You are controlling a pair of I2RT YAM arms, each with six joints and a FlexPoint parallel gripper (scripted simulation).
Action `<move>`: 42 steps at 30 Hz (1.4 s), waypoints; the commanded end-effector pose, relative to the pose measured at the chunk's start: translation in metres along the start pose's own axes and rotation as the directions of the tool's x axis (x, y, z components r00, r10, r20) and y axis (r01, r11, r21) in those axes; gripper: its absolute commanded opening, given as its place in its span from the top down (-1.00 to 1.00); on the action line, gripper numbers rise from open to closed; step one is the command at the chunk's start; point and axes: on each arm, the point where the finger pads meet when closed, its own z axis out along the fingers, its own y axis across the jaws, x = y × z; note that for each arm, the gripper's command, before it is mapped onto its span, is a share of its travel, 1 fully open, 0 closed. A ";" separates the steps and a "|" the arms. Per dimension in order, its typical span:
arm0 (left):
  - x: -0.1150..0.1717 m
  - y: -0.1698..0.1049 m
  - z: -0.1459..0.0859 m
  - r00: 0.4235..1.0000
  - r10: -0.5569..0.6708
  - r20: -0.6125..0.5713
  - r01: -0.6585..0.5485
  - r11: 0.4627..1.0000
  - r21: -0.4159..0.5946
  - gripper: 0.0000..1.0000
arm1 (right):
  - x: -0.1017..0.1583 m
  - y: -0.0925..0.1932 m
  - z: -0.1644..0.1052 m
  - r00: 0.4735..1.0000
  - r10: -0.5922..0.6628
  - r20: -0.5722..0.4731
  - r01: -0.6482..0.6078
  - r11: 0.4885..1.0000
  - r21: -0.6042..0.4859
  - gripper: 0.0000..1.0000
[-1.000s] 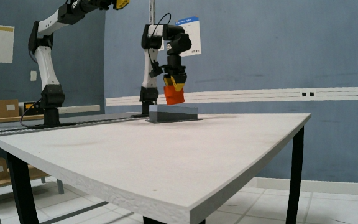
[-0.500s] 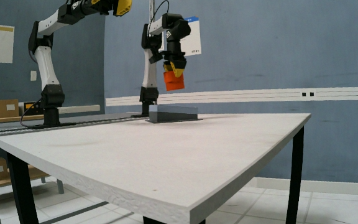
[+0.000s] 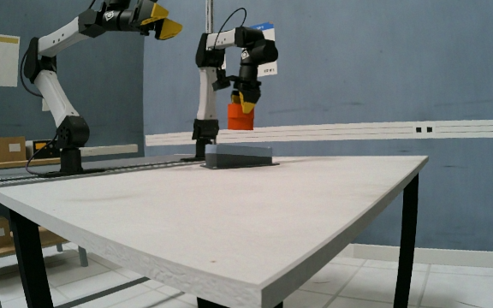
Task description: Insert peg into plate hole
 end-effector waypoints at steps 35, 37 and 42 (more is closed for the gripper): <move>-0.002 -0.005 0.027 0.999 0.024 0.038 -0.022 0.999 -0.043 0.32 | 0.059 0.141 -0.121 0.987 -0.127 -0.103 0.053 0.845 -0.532 -1.00; -0.002 -0.005 0.027 0.999 0.024 0.038 -0.022 0.999 -0.043 0.32 | 0.059 0.141 -0.121 0.987 -0.127 -0.103 0.053 0.845 -0.532 -1.00; -0.002 0.006 0.032 0.998 0.032 0.046 -0.029 0.999 -0.046 0.32 | 0.059 0.141 -0.121 0.987 -0.127 -0.103 0.053 0.845 -0.532 -1.00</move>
